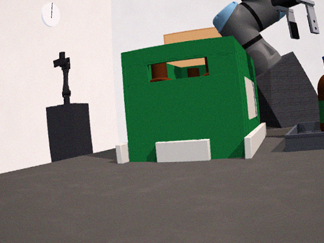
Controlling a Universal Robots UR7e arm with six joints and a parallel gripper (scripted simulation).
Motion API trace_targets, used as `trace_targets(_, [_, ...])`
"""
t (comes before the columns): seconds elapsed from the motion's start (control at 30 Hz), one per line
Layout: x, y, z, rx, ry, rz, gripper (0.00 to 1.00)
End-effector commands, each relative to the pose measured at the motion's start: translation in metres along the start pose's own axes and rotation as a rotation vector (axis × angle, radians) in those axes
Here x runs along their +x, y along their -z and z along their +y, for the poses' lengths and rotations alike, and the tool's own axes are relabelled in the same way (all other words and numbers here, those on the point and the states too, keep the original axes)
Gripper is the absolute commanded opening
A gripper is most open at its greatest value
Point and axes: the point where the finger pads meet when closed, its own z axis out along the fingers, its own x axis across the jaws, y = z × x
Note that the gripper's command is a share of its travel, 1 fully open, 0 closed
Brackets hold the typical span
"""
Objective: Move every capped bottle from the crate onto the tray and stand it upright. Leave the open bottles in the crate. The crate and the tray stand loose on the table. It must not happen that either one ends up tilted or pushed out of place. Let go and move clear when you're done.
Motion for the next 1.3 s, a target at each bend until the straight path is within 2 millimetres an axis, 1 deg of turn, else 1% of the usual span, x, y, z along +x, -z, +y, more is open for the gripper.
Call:
trace_targets(0.0, [0.000,0.001,0.004,0.000,0.001,0.001,1.00])
trace_targets(0.43, [-0.001,0.005,0.047,0.001,0.003,0.003,1.00])
trace_targets(0.5, [-0.001,0.005,0.047,0.001,0.003,0.003,1.00])
trace_targets(0.53, [-0.001,0.003,0.036,0.000,0.001,0.001,1.00])
trace_targets(1.0, [-0.005,0.007,0.082,0.001,0.003,0.003,1.00])
trace_targets(1.07, [-0.005,0.007,0.082,0.001,0.003,0.003,1.00])
trace_targets(1.1, [-0.005,0.005,0.071,0.000,0.001,0.000,1.00])
trace_targets(1.27, [-0.010,0.006,0.087,0.000,0.002,0.001,1.00])
